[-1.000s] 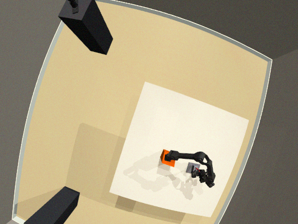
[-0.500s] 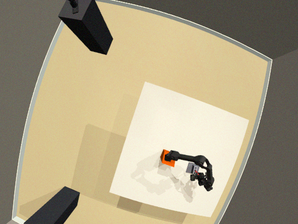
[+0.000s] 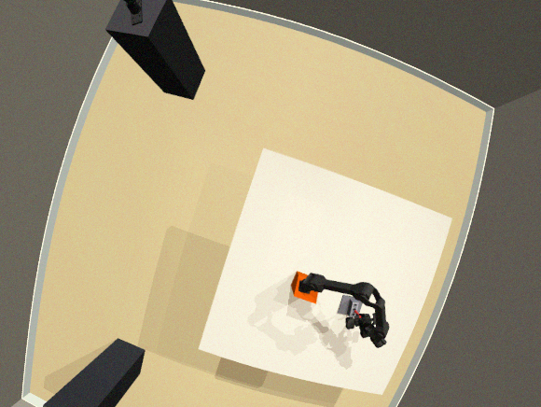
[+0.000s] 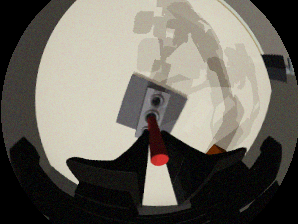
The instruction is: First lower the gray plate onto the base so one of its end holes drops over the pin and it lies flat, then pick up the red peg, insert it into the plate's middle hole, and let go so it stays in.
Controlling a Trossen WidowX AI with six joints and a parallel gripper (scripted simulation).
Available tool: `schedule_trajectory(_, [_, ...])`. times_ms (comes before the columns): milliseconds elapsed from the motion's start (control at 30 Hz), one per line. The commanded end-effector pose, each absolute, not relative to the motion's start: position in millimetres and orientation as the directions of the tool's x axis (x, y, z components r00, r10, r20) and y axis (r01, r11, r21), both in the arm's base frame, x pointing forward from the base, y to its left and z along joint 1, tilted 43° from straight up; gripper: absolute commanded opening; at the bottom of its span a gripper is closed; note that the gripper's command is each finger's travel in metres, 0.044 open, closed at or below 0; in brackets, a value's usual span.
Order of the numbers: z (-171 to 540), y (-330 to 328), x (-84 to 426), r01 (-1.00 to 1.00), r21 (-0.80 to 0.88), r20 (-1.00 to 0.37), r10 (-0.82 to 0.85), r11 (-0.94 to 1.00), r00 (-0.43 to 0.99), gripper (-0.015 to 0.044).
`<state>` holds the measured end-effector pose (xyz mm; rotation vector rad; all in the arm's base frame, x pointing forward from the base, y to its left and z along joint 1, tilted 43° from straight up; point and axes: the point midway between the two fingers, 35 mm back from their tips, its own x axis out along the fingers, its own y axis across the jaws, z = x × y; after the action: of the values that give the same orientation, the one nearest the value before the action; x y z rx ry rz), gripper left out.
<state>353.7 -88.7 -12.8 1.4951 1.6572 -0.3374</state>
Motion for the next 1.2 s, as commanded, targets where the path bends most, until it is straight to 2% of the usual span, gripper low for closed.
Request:
schedule_trajectory(0, [-13, -89, 353, 0.909, 0.333, -0.731, 0.678, 0.25, 0.081, 0.0])
schedule_trajectory(1167, [-24, -78, 354, 0.905, 0.336, -0.733, 0.676, 0.26, 0.079, 0.0])
